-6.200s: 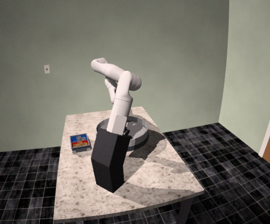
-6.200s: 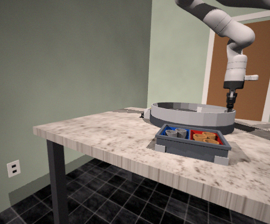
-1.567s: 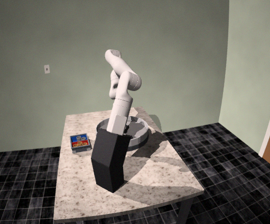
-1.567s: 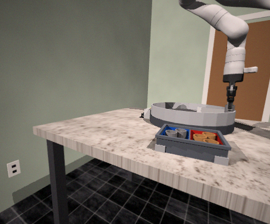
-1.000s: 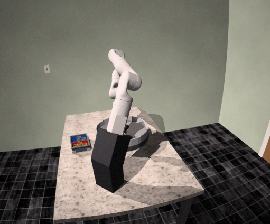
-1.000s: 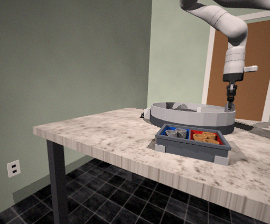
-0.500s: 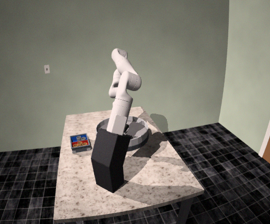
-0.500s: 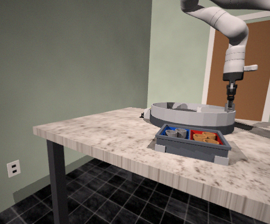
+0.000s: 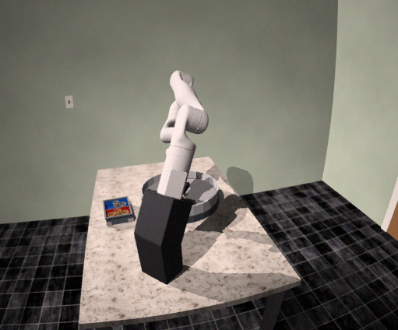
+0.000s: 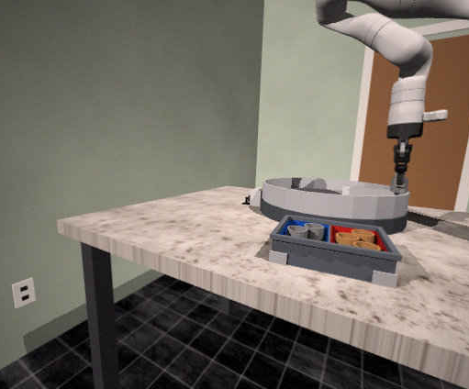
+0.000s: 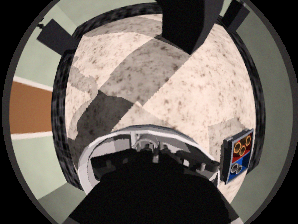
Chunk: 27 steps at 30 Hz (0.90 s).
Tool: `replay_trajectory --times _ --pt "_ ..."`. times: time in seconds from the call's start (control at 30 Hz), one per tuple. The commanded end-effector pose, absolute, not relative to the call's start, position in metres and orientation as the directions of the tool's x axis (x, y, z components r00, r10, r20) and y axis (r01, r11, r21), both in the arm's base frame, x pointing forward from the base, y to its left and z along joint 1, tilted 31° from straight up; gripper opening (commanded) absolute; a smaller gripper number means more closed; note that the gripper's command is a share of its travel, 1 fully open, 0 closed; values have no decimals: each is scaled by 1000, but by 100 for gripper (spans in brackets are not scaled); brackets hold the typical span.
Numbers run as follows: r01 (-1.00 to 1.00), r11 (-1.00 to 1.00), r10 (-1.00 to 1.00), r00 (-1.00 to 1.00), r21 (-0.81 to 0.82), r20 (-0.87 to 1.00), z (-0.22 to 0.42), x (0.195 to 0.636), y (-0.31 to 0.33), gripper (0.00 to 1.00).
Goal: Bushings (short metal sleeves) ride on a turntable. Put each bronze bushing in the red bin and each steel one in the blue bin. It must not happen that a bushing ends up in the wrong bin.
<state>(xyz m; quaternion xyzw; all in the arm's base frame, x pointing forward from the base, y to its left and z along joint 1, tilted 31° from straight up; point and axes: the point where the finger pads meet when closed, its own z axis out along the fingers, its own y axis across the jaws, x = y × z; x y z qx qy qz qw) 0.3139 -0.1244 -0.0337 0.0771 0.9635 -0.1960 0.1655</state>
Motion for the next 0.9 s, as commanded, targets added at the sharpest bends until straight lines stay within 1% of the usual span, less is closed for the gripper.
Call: replay_trajectory --times 0.0,0.23,0.27,0.87 --pt "219 917 74 -914 -333 -398 -33 312 -127 0" --pt "219 917 74 -914 -333 -398 -33 312 -127 0" --pt "213 913 80 -930 -349 -358 -32 314 -124 0" --pt "219 917 74 -914 -333 -398 -27 310 -125 0"
